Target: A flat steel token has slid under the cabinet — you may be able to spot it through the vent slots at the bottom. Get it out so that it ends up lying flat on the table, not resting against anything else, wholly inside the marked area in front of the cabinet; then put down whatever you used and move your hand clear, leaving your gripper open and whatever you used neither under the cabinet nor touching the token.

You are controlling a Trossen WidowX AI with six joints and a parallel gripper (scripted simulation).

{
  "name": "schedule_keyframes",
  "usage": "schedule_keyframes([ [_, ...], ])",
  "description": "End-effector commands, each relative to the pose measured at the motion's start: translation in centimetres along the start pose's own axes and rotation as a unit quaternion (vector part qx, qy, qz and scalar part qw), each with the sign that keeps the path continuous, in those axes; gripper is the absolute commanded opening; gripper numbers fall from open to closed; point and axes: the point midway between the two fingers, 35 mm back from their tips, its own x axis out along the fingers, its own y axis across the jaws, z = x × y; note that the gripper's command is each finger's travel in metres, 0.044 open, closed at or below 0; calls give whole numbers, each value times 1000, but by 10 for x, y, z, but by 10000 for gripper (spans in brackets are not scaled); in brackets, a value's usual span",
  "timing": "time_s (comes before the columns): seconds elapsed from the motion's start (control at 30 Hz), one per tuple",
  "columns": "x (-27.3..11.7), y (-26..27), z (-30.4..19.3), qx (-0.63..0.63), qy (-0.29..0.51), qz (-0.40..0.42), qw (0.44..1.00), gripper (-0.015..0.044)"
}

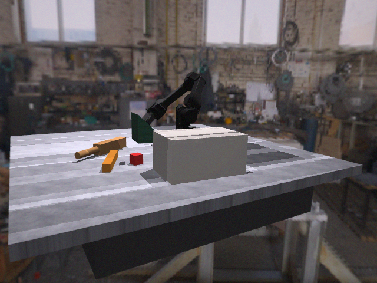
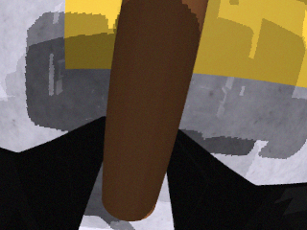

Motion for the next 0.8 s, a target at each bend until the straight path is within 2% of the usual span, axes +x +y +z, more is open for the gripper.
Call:
schedule_keyframes([
  [0.0, 1, 0, -7, 3, 3, -1, 1000, 0],
  [0.77, 1, 1, -29, 4, 4, -1, 1000, 0],
])
